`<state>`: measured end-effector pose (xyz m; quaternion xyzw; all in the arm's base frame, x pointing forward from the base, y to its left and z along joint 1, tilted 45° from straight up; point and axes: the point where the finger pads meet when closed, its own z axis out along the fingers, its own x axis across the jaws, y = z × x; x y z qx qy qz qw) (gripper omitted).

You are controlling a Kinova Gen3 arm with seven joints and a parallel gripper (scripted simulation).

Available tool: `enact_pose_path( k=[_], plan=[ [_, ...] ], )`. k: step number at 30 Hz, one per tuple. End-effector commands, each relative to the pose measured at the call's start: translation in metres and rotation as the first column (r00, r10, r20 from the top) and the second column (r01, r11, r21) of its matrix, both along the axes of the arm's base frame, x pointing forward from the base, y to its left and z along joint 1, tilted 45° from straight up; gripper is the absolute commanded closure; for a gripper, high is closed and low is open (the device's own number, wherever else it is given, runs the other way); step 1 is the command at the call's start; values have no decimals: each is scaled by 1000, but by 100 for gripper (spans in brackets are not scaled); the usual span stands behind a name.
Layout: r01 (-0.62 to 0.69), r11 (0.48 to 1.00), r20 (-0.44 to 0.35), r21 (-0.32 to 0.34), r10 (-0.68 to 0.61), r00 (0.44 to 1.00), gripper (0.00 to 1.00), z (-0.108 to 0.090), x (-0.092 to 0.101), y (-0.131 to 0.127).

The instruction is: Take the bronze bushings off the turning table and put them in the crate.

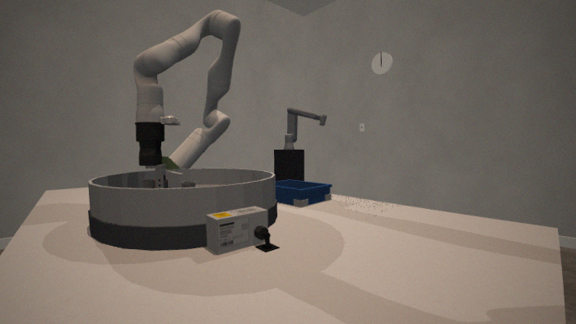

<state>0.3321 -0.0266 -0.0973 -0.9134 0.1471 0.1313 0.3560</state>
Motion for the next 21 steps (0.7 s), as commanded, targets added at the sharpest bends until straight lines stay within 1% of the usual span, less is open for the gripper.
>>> enact_pose_path(
  k=[1,5,10,21],
  plan=[
    [1,1000,1,-1,-1,1000,100,0,0,-1],
    [1,1000,1,-1,-1,1000,100,0,0,-1],
    [1,1000,1,-1,-1,1000,100,6,1,-6],
    [1,1000,1,-1,-1,1000,100,6,1,-6]
  ],
)
